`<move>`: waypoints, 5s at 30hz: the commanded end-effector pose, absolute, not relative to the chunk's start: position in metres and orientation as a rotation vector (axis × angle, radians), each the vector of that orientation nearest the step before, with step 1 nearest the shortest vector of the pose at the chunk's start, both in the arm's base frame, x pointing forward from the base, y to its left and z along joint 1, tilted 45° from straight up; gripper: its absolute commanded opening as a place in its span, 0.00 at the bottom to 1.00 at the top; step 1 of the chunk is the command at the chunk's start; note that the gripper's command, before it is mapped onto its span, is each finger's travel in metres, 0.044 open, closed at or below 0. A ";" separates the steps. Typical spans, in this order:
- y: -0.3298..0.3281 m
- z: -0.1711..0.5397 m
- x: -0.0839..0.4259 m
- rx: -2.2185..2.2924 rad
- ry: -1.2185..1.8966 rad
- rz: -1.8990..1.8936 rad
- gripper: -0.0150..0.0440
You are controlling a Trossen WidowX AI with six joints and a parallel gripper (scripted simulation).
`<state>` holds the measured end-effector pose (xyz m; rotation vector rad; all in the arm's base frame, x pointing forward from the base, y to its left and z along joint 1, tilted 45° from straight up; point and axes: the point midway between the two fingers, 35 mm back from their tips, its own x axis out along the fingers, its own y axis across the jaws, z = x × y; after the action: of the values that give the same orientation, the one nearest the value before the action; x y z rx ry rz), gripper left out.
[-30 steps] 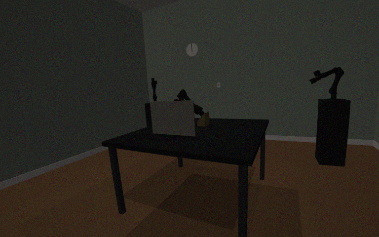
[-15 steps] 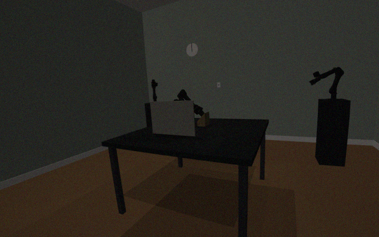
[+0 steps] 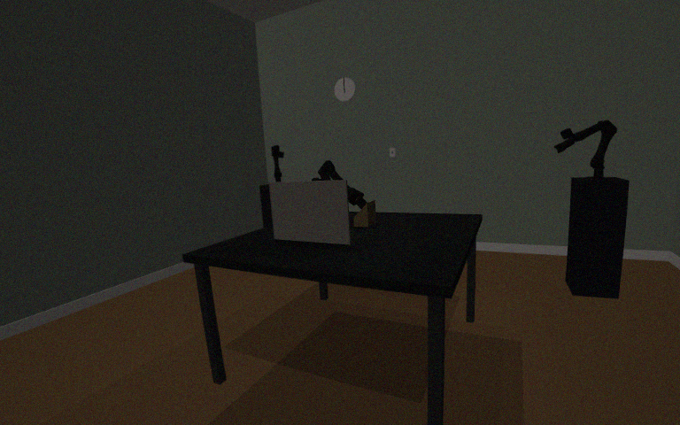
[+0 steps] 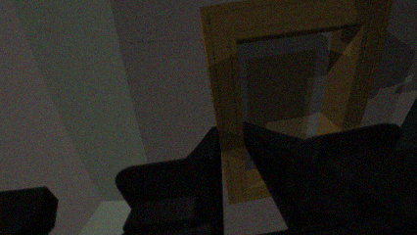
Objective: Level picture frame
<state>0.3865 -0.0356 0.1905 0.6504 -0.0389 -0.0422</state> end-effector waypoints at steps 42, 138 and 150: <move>-0.029 0.196 0.387 0.656 -0.039 -0.042 0.25; -0.040 0.198 0.386 0.651 -0.038 -0.051 0.25; -0.040 0.197 0.386 0.656 -0.038 -0.050 0.25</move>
<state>0.3865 -0.0396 0.1971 0.6508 -0.0365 -0.0493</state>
